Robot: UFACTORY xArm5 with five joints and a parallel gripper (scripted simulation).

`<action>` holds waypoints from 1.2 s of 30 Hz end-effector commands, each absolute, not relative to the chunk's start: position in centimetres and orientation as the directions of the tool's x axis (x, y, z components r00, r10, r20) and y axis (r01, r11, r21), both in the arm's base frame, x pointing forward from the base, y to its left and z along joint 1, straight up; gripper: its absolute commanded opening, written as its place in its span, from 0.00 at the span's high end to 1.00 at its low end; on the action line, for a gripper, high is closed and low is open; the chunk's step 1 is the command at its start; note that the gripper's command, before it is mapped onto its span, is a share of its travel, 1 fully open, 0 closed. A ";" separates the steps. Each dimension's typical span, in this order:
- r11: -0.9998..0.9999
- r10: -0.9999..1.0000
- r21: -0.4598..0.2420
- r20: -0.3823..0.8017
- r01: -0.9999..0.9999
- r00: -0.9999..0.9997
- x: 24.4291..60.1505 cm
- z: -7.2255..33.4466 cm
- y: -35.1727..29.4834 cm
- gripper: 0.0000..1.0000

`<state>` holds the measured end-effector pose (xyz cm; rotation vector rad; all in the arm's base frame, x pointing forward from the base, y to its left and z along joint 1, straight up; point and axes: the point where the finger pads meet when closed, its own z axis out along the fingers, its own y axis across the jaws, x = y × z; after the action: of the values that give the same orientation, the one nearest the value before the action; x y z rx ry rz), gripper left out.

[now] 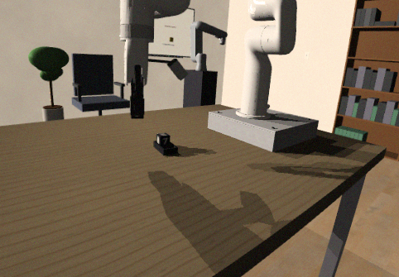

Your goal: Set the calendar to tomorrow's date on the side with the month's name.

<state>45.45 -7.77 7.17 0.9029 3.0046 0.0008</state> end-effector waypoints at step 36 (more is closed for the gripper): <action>0.984 0.177 0.000 -0.003 0.177 -0.984 48.0 5.5 -8.6 0.73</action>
<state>47.89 -8.54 6.29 0.2789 3.1291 -0.0001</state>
